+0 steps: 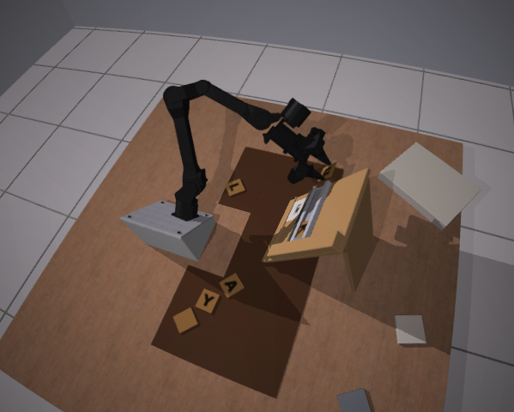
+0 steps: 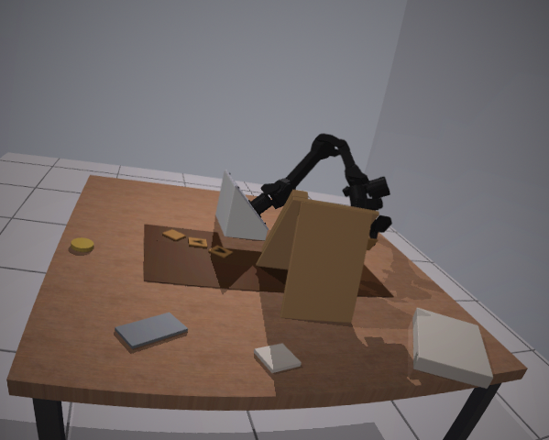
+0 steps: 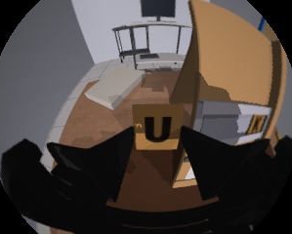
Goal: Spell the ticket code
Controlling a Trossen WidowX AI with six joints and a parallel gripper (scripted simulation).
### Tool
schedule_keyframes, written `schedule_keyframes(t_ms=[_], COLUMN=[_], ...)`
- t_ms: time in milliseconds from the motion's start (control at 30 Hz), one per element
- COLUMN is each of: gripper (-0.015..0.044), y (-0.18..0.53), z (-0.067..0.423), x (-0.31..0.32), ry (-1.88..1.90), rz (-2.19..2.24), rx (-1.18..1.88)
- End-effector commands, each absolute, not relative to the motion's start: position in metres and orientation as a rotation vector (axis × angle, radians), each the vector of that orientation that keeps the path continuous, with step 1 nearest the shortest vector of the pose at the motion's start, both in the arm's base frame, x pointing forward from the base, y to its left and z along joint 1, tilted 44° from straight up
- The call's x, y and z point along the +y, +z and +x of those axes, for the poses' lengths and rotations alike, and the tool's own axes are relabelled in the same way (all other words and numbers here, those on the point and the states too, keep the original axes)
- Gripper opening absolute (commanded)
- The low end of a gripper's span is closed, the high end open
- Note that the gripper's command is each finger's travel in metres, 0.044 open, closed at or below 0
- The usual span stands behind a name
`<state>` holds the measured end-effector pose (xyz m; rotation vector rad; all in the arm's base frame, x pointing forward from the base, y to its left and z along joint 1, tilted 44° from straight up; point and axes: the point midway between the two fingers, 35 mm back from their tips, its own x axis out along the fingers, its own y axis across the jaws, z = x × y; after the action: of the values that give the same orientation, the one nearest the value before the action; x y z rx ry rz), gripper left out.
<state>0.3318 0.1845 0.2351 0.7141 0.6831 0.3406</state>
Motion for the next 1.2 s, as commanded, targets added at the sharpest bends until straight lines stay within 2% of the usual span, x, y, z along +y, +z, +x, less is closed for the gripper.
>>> schedule_keyframes(t_ms=[0, 1167], gripper=[0.0000, 0.0000], y=[0.232, 0.219], z=[0.331, 0.333], x=[0.183, 0.170], ry=[0.343, 0.343], rz=[0.709, 0.708], rx=[0.685, 0.686])
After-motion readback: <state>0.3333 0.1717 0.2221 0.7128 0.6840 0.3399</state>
